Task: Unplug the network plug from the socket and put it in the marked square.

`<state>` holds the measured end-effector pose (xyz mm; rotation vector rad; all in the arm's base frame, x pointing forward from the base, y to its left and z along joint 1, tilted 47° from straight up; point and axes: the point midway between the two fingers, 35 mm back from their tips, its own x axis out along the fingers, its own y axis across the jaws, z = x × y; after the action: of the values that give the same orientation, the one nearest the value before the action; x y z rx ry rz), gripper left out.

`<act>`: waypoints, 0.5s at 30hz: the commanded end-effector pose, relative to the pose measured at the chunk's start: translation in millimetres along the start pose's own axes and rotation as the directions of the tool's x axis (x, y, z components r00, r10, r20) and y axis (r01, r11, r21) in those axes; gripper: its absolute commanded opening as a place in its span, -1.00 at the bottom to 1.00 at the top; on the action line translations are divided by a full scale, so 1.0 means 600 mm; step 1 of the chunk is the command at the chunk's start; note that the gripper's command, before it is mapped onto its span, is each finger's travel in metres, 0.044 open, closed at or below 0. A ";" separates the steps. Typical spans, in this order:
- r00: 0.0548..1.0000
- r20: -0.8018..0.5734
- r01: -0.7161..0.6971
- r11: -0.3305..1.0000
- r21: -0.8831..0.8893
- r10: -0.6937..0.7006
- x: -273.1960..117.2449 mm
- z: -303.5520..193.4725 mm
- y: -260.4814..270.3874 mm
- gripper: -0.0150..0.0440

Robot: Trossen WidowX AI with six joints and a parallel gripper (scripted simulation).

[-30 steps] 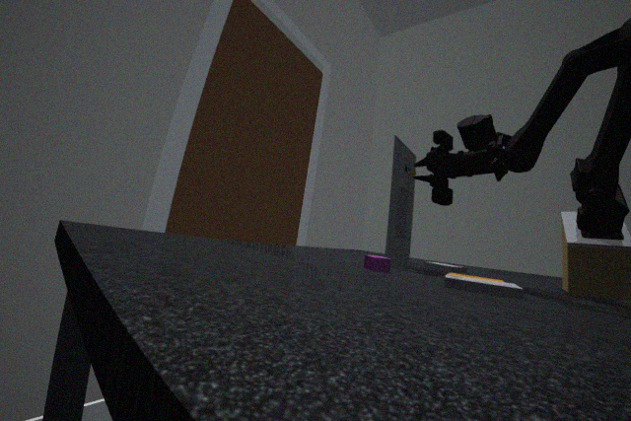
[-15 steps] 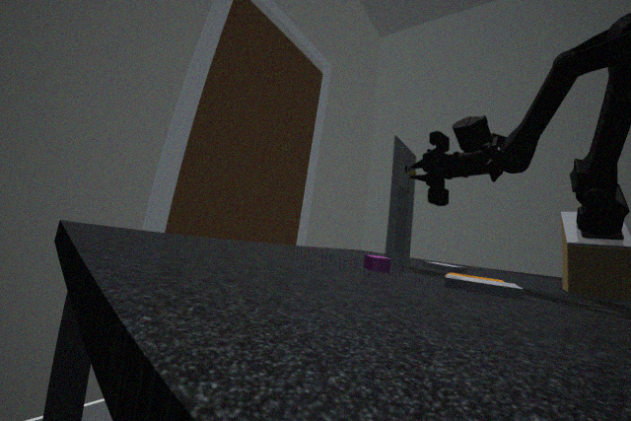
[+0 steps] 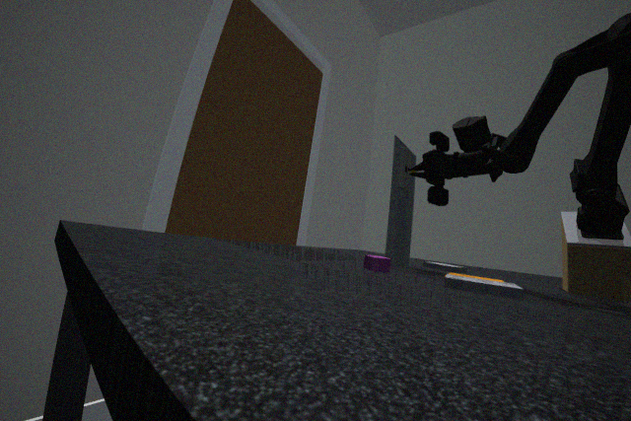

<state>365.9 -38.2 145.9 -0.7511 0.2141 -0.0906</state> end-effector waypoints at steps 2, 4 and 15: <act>1.000 -0.001 0.002 1.000 0.004 -0.002 0.000 0.000 0.000 -0.49; 1.000 -0.001 0.002 1.000 0.004 -0.002 0.000 0.000 0.000 -0.49; 1.000 -0.001 0.002 1.000 0.004 -0.002 -0.008 -0.002 0.000 -0.49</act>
<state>363.4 -38.3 145.7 -0.7510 0.2140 -0.0914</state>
